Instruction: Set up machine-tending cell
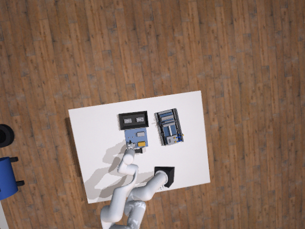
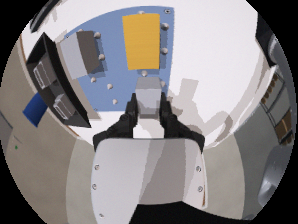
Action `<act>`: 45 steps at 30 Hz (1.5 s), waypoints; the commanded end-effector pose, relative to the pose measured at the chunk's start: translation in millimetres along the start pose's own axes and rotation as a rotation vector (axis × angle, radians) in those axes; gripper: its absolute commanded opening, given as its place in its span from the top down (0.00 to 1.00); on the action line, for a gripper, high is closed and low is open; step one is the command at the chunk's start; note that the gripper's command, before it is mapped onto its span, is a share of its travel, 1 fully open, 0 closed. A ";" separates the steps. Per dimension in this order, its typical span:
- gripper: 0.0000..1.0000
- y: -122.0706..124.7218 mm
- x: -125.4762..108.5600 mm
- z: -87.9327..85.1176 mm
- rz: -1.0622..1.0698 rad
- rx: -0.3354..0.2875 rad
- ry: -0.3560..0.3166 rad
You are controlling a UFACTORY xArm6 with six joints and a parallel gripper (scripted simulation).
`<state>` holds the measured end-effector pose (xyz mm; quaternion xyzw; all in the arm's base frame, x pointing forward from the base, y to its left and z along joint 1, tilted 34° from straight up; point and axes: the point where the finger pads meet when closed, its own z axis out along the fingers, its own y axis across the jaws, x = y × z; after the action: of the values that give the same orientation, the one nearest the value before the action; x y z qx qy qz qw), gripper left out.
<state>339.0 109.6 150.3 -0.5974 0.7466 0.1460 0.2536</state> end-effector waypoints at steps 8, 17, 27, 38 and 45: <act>1.00 -1.0 -0.5 -0.7 -0.001 0.003 -0.001; 1.00 -1.0 -0.5 -0.8 -0.001 0.003 -0.001; 1.00 -0.9 -0.5 -10.1 -0.001 0.003 -0.001; 1.00 -0.8 -0.5 -52.5 -0.001 0.003 -0.001; 1.00 -0.8 -0.5 -76.3 -0.001 0.003 -0.001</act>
<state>327.7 76.3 202.7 -0.5970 0.7473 0.1435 0.2542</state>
